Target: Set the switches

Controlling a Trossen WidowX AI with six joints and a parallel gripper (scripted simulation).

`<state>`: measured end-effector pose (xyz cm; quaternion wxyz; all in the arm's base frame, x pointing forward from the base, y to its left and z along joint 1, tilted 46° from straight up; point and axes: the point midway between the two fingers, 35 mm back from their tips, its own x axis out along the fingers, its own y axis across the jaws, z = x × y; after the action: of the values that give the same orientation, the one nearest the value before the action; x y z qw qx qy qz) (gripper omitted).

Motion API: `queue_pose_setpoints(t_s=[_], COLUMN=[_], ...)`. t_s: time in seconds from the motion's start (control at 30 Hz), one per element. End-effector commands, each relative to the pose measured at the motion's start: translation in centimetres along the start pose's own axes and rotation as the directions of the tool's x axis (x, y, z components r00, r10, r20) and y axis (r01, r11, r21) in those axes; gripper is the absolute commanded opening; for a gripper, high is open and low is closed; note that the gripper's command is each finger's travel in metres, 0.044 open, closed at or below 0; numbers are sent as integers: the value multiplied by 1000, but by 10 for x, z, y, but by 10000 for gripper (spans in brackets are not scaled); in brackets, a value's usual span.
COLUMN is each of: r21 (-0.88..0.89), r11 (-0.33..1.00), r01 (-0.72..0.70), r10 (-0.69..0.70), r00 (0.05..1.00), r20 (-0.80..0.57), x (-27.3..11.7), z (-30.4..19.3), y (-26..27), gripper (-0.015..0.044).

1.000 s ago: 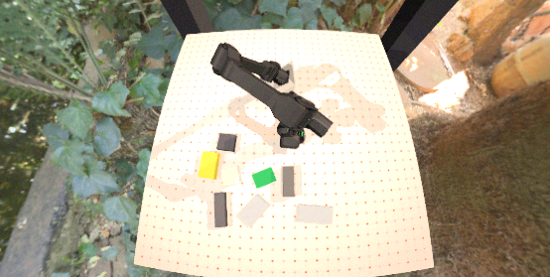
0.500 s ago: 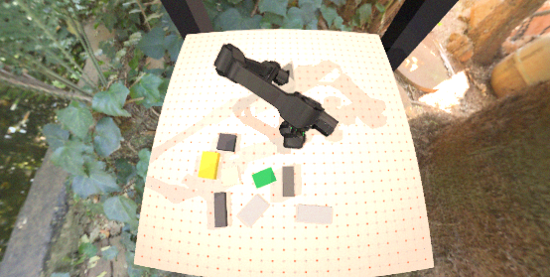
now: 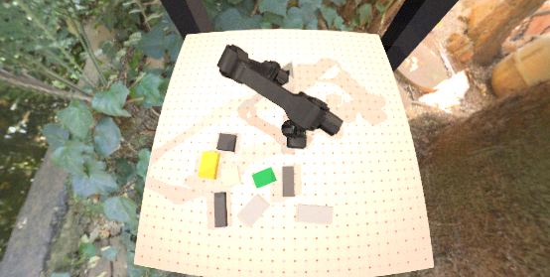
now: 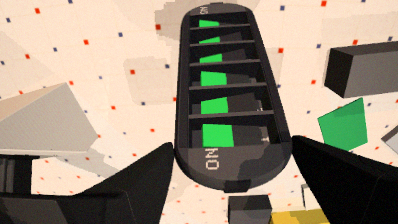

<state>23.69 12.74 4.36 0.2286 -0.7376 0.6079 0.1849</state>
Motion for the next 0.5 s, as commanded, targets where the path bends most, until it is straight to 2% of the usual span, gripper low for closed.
queue_pose_setpoints(t_s=[0.0, 0.47], r21=[5, 5], r11=[1000, 1000], r01=[0, 0], r10=[0, 1], r00=[1000, 1000], r20=[-2, -22], x=[-2, -6], z=[5, 13], y=[0, 0], gripper=[336, 336])
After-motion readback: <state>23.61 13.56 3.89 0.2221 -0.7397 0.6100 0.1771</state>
